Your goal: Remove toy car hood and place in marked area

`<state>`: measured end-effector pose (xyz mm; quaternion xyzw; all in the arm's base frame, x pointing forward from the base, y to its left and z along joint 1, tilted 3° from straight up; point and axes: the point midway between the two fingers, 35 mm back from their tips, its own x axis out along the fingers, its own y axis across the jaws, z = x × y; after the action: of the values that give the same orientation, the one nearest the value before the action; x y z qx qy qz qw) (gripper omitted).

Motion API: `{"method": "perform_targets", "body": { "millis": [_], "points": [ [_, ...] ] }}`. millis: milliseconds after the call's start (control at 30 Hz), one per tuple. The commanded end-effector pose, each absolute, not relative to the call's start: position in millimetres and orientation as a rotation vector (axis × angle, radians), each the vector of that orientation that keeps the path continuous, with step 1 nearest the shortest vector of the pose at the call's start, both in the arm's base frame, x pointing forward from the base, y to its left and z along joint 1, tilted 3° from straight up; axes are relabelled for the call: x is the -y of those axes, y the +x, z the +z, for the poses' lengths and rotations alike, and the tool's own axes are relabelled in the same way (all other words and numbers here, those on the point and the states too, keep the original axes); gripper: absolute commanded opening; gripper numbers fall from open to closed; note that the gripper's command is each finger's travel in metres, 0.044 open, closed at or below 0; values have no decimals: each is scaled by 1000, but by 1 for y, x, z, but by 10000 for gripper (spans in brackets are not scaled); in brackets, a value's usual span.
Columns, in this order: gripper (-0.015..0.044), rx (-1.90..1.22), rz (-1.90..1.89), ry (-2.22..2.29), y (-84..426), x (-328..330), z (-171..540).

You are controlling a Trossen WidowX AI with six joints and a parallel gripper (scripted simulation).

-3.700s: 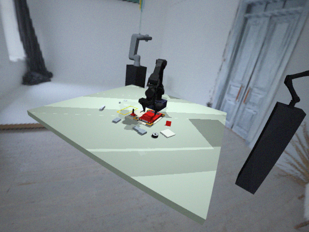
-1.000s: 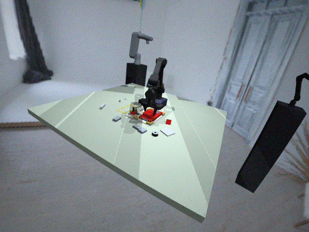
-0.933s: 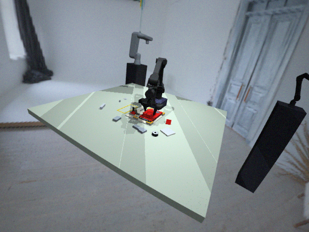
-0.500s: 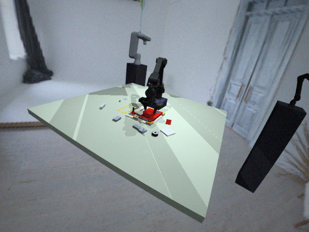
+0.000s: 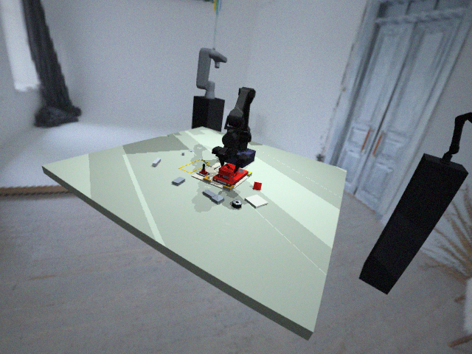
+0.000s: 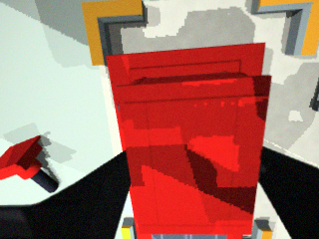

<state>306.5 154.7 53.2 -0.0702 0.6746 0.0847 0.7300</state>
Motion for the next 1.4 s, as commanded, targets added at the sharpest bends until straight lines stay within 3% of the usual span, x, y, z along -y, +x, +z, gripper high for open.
{"method": "perform_targets", "body": {
  "millis": [0,500,1367],
  "points": [
    [0,-1472,189,-150,309,-156,60],
    [0,-1480,189,-154,306,-151,95],
    [0,-1478,179,-162,333,-26,98]
  ]
}}
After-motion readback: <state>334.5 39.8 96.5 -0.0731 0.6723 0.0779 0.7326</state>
